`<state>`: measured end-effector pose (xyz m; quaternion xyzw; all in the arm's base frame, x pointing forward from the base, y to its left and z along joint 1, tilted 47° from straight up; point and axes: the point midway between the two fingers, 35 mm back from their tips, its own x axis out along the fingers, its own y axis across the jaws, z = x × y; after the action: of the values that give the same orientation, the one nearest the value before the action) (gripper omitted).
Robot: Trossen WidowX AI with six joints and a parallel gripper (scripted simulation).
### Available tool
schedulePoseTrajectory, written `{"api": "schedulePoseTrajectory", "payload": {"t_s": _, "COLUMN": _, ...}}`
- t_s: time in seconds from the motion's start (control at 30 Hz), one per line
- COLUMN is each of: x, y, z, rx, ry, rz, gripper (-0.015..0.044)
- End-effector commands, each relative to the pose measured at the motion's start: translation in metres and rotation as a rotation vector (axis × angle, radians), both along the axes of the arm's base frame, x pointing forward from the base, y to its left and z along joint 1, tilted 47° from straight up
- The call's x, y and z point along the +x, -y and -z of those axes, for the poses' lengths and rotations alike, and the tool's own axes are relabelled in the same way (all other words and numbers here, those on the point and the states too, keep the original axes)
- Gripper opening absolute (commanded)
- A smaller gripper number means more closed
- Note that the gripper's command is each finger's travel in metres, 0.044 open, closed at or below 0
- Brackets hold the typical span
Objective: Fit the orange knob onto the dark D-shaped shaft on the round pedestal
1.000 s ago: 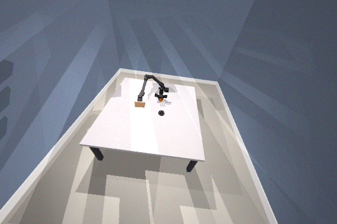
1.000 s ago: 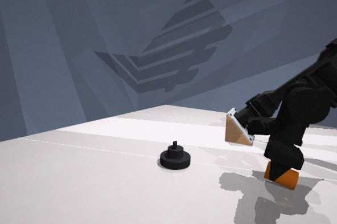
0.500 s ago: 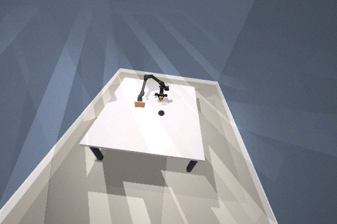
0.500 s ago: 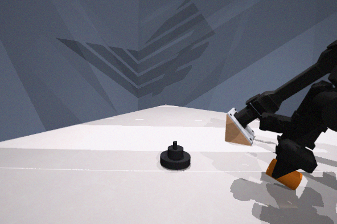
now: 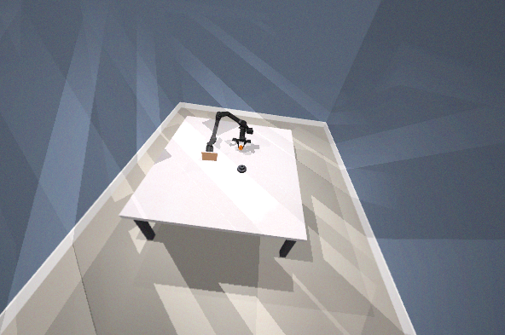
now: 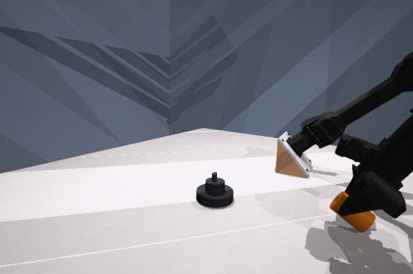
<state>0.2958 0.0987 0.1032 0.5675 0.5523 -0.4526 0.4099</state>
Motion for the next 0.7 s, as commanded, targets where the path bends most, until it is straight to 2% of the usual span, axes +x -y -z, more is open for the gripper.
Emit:
{"api": "schedulePoseTrajectory", "payload": {"t_s": 0.0, "x": 0.002, "y": -0.002, "z": -0.005, "rx": -0.063, "ry": 0.000, "rz": 0.002, "gripper": 0.0179}}
{"api": "schedulePoseTrajectory", "payload": {"t_s": 0.67, "x": 0.003, "y": -0.017, "z": -0.021, "rx": -0.392, "ry": -0.018, "rz": -0.010, "gripper": 0.0179}}
